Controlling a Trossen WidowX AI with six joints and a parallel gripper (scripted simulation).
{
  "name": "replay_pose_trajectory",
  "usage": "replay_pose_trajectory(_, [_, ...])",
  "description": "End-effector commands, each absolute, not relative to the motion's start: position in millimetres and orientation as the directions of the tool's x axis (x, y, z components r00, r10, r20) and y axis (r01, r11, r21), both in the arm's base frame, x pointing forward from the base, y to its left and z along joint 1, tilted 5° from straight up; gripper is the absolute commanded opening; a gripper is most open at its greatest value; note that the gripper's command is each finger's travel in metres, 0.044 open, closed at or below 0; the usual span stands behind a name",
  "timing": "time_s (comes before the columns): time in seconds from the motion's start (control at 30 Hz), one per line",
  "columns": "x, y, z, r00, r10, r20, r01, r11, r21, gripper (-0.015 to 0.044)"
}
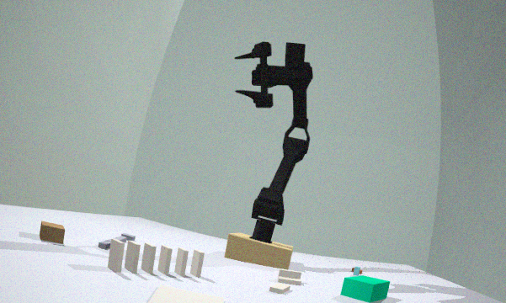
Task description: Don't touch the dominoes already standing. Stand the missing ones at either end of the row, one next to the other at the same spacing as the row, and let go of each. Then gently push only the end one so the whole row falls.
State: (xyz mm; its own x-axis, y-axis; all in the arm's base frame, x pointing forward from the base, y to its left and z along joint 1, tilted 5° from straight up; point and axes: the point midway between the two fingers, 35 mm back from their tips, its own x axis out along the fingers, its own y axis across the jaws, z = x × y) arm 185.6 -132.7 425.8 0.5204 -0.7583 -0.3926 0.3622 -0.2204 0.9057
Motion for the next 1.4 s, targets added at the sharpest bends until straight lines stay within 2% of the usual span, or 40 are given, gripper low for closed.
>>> replay_pose_trajectory(0.0, [236.0, -117.7, 392.5, 0.563, -0.66, -0.498, 0.563, -0.136, 0.815, 0.044])
replay_pose_trajectory(0.2, [290.7, -92.0, 345.6, 0.573, -0.524, -0.63, 0.754, 0.035, 0.656, 0.044])
replay_pose_trajectory(0.4, [349.8, -48.2, 268.6, 0.497, -0.328, -0.803, 0.851, 0.368, 0.376, 0.044])
replay_pose_trajectory(0.6, [382.7, 6.5, 182.4, 0.336, -0.135, -0.932, 0.705, 0.692, 0.154, 0.044])
replay_pose_trajectory(0.8, [386.8, 67.9, 94.8, 0.111, 0.032, -0.993, 0.4, 0.914, 0.074, 0.044])
replay_pose_trajectory(0.93, [379.7, 87.0, 59.4, 0.008, 0.087, -0.996, 0.259, 0.962, 0.086, 0.044])
replay_pose_trajectory(1.13, [379.9, 87.1, 57.6, 0.008, 0.087, -0.996, 0.259, 0.962, 0.086, 0.044])
replay_pose_trajectory(1.37, [379.8, 89.8, -4.1, 0.007, 0.088, -0.996, 0.259, 0.962, 0.086, 0.044])
